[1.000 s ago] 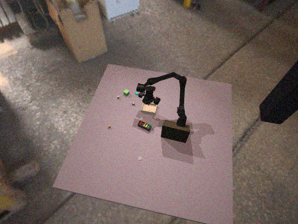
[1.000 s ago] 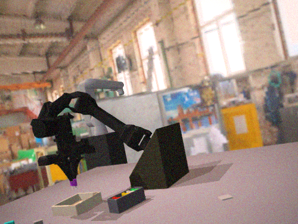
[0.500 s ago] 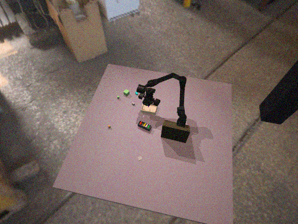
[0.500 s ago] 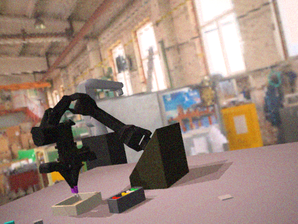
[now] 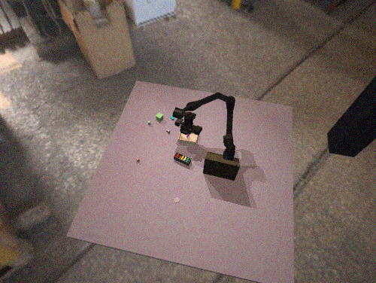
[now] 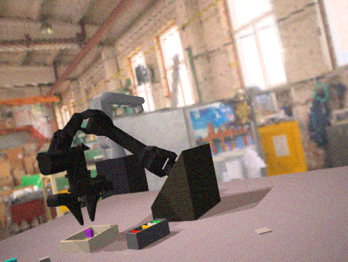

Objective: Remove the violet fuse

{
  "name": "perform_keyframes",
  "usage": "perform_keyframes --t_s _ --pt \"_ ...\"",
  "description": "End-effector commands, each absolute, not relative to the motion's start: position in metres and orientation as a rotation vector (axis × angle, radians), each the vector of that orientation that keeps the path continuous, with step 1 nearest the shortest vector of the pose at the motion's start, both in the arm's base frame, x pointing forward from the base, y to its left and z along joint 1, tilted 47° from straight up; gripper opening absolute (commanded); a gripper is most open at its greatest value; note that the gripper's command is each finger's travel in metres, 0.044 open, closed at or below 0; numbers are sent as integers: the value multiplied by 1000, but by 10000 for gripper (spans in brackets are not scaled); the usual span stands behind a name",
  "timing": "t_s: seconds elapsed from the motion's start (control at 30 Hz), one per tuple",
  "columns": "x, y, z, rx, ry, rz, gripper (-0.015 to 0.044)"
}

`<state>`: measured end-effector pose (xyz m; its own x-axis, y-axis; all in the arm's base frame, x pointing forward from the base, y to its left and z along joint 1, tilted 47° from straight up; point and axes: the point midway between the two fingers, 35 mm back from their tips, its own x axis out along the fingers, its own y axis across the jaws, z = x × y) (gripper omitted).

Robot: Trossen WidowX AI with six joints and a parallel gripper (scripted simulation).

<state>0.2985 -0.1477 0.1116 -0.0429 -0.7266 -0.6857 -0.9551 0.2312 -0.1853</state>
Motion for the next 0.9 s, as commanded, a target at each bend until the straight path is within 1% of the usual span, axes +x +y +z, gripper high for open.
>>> perform_keyframes --t_s 0.0,0.1,0.13,0.27,0.87 --pt "299 -148 112 -1549 1823 424 236" --pt "299 -148 112 -1549 1823 424 315" --pt "299 -146 114 -1549 1824 425 330" --pt "299 -120 137 -1556 1828 430 330" --pt "299 -120 135 -1555 1826 439 330"
